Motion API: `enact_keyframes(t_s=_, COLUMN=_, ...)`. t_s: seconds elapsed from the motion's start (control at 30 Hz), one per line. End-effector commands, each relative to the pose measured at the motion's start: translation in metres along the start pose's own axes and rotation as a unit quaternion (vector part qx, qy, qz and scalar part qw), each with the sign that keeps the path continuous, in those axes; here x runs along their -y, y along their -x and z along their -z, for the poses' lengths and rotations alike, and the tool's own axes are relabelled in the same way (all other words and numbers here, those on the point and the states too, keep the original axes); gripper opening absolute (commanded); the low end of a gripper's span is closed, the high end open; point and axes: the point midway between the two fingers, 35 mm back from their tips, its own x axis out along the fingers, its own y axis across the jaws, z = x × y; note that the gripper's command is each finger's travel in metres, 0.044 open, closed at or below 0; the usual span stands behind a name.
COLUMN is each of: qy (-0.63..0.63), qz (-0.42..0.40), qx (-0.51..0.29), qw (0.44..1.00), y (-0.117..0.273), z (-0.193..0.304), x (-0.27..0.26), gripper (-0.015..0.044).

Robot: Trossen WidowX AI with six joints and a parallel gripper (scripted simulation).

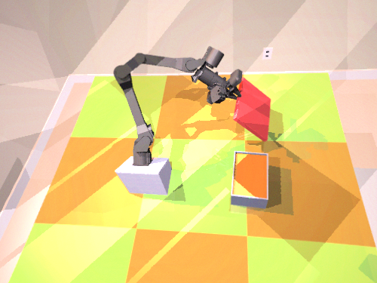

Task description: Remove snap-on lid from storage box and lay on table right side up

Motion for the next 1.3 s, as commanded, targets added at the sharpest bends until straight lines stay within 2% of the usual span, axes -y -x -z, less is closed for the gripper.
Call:
enact_keyframes(t_s=0.0, qy=-0.003, qz=-0.01, qx=0.0, qw=1.0, y=0.003, z=0.01, x=-0.005, gripper=0.0)
enact_keyframes(t_s=0.53, qy=-0.004, qz=-0.01, qx=-0.001, qw=1.0, y=0.006, z=0.042, x=-0.003, gripper=0.0)
enact_keyframes(t_s=1.27, qy=-0.004, qz=-0.01, qx=-0.002, qw=1.0, y=-0.005, z=0.038, x=0.013, gripper=0.0)
